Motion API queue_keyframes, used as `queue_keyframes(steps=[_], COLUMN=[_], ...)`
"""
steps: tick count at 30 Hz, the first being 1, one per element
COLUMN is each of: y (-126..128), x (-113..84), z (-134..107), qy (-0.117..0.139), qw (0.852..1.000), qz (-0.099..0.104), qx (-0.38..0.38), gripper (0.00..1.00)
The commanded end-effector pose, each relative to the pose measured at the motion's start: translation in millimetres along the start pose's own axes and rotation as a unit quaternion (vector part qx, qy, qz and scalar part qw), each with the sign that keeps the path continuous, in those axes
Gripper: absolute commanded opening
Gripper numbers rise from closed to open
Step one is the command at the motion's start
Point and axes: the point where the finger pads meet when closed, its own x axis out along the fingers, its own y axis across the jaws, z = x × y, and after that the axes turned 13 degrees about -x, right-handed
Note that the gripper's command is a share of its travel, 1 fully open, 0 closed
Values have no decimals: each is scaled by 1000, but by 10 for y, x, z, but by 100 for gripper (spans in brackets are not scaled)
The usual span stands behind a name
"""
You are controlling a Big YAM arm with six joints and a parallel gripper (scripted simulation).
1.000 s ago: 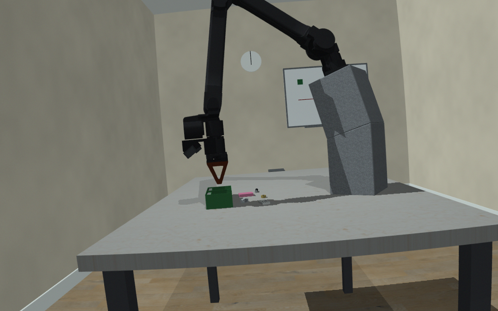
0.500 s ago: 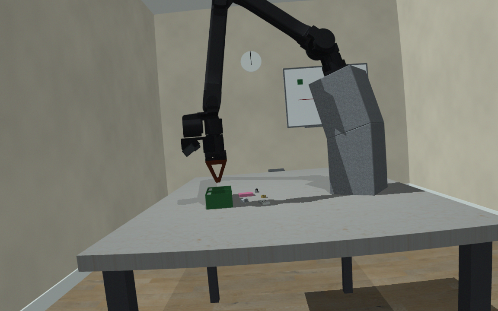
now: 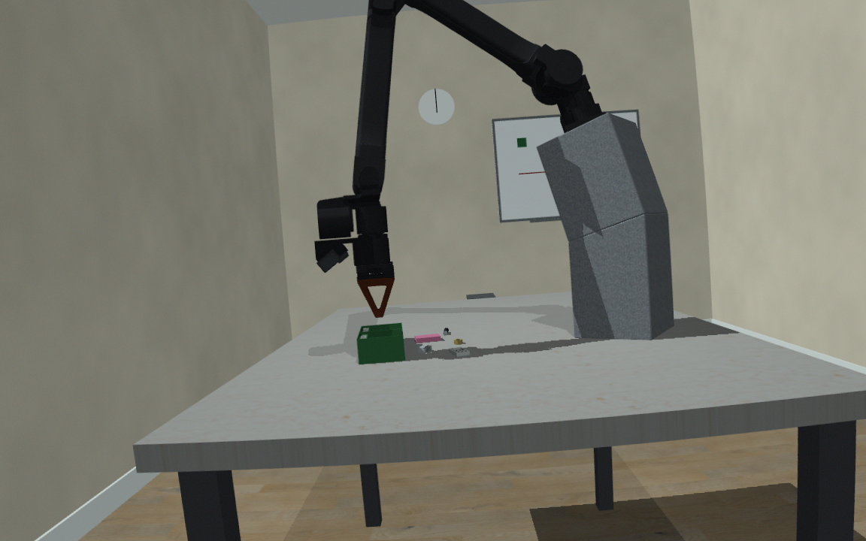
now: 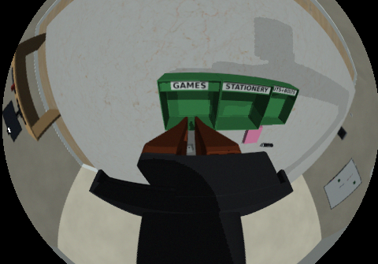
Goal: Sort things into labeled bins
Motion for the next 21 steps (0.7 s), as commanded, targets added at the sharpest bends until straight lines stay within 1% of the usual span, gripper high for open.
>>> queue_keyframes(steps=[1,3,4,5,7,21], y=[114,114,70,70,70,71], x=[30,30,-216,-299,-299,-1461], z=[-12,-1,91,88,88,60], qy=[-3,-4,-11,-11,-11,-11], qw=[1000,1000,1000,1000,1000,1000], qz=[0,0,-1,-1,-1,-1], qx=[-3,-3,-1,-1,-1,-1], gripper=[8,8,8,8,8,8])
